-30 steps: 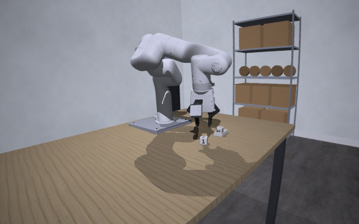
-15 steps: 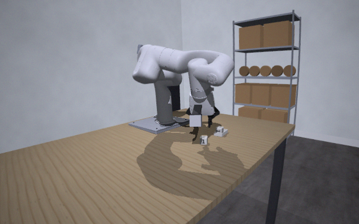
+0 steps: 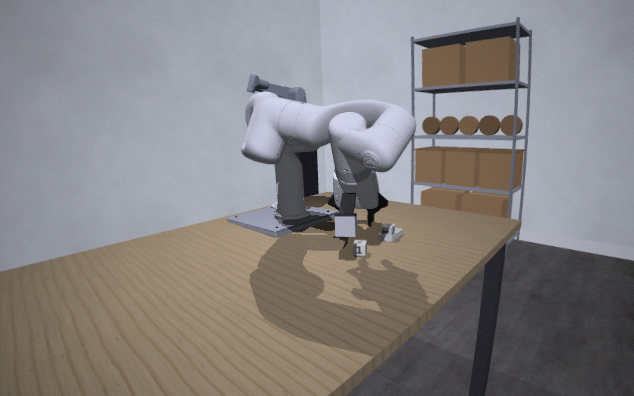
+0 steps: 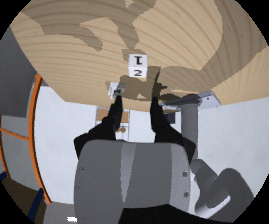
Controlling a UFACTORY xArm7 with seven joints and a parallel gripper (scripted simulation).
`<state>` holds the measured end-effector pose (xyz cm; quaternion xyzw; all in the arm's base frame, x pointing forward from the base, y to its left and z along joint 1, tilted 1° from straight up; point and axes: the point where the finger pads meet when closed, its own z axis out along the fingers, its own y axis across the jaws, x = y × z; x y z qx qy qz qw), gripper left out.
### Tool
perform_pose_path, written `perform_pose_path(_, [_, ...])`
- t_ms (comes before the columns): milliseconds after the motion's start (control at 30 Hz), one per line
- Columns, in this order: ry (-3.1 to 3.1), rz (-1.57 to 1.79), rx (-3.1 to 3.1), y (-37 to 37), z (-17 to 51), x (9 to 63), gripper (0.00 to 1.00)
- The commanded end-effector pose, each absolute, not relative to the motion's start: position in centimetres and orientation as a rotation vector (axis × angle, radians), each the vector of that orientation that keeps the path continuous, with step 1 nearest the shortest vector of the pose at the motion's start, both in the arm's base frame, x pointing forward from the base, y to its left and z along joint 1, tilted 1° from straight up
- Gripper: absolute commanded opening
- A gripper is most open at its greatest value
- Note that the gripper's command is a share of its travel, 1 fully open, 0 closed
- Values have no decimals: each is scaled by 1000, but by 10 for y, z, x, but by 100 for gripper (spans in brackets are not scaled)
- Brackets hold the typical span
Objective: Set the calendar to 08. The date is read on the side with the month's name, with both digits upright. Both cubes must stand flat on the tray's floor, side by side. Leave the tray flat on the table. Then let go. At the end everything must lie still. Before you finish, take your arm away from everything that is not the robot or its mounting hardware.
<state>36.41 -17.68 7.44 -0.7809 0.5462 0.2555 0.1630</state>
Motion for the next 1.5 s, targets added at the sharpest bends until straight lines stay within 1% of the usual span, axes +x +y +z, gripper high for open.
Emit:
perform_pose_path(0, [1558, 726, -2227, -177, 76, 365, 49])
perform_pose_path(600, [1558, 726, -2227, -177, 69, 365, 49])
perform_pose_path(1467, [1558, 726, -2227, -177, 28, 364, 49])
